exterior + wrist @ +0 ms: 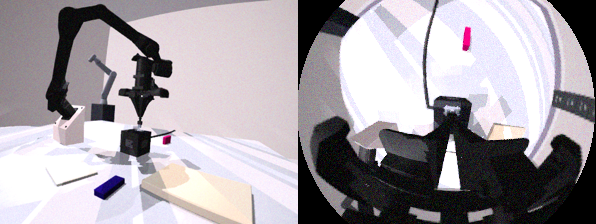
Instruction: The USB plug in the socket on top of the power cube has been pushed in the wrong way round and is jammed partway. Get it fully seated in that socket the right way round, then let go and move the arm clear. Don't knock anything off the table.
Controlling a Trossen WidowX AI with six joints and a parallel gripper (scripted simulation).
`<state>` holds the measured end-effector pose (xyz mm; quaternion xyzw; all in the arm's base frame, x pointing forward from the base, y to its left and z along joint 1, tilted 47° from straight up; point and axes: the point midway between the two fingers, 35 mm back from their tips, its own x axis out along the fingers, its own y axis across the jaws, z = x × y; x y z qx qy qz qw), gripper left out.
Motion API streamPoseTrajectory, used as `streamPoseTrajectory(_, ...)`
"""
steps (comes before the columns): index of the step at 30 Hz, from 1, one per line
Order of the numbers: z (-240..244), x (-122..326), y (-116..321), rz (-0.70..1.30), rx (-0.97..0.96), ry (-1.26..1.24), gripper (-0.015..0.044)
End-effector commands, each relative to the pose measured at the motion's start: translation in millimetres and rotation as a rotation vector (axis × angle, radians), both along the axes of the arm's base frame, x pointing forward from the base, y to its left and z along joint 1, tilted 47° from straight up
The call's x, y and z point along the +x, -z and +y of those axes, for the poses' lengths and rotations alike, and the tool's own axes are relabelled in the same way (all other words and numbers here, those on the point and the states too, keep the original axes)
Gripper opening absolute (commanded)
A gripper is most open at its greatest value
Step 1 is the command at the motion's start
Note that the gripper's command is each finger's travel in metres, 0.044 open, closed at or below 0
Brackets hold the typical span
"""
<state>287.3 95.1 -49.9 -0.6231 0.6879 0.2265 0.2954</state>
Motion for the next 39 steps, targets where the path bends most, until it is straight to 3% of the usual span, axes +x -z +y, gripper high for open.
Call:
streamPoseTrajectory(1,-0.6,0.6,0.5,0.000,-0.001,-0.005,0.0000)
streamPoseTrajectory(39,-3.9,0.5,3.7,0.002,-0.001,-0.007,0.0000)
